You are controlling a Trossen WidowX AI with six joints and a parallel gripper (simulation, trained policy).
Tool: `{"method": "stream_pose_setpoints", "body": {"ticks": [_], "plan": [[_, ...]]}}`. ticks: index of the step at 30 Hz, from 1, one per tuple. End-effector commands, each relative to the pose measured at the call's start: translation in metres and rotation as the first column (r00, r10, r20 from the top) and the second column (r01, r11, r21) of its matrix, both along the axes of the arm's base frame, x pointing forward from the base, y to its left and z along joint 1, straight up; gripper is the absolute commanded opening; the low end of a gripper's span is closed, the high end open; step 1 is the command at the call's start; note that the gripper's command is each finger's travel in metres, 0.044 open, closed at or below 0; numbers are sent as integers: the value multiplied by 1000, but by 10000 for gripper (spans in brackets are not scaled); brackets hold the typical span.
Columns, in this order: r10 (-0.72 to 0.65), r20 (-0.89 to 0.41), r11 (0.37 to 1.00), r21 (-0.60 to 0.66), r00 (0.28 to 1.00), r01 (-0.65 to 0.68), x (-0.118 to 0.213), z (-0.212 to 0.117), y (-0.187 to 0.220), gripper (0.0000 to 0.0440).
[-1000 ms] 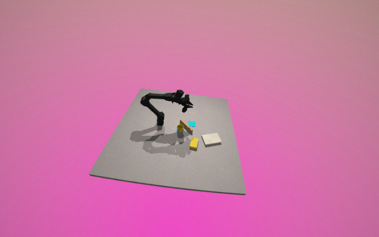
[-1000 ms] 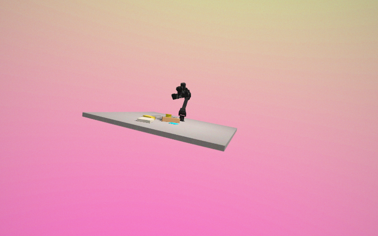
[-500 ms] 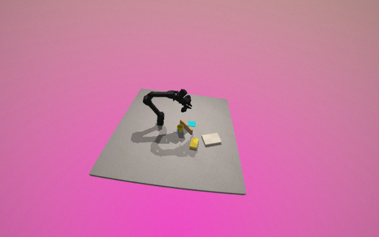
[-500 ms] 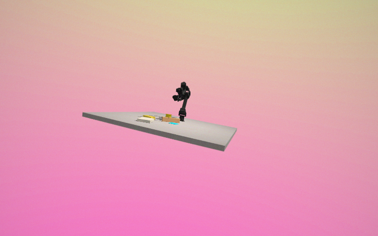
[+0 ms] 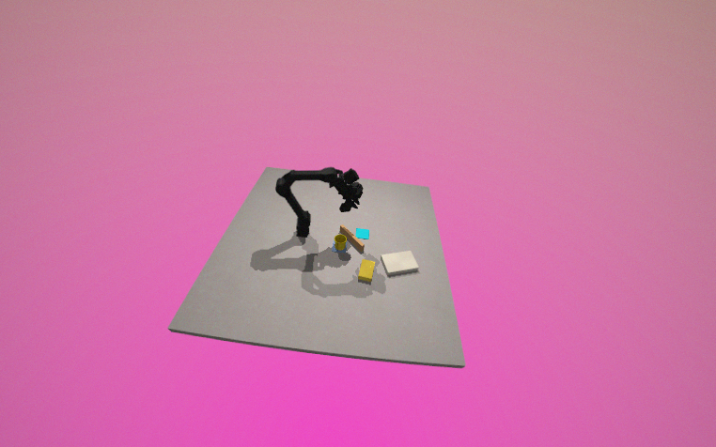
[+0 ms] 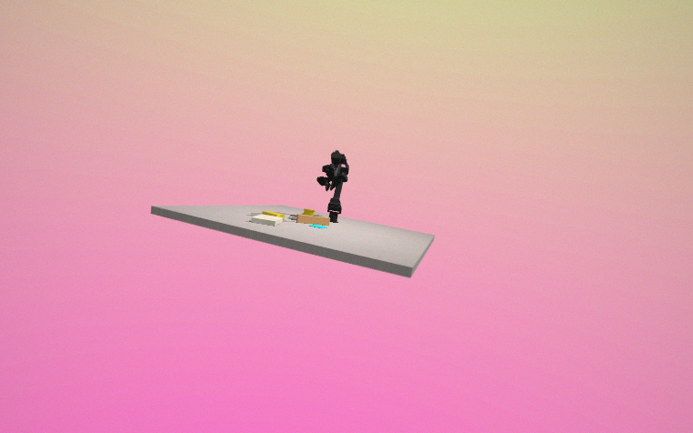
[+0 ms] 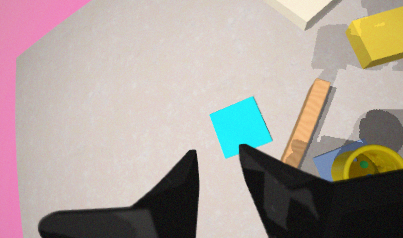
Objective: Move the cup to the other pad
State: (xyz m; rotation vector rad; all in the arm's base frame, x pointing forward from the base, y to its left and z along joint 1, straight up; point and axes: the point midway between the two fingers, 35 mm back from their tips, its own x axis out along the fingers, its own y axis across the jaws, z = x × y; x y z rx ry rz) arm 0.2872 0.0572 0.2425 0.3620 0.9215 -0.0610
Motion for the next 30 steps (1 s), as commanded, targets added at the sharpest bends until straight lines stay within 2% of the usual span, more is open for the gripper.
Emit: {"method": "stream_pose_setpoints", "body": {"ticks": [1, 14, 30], "plan": [[-6, -51, 1000, -14, 999, 5, -3, -2, -1, 127], [-10, -253, 997, -72, 967, -9, -16, -15, -8, 124], [-25, -470, 989, -139, 882, -46, -31, -33, -26, 114]]}}
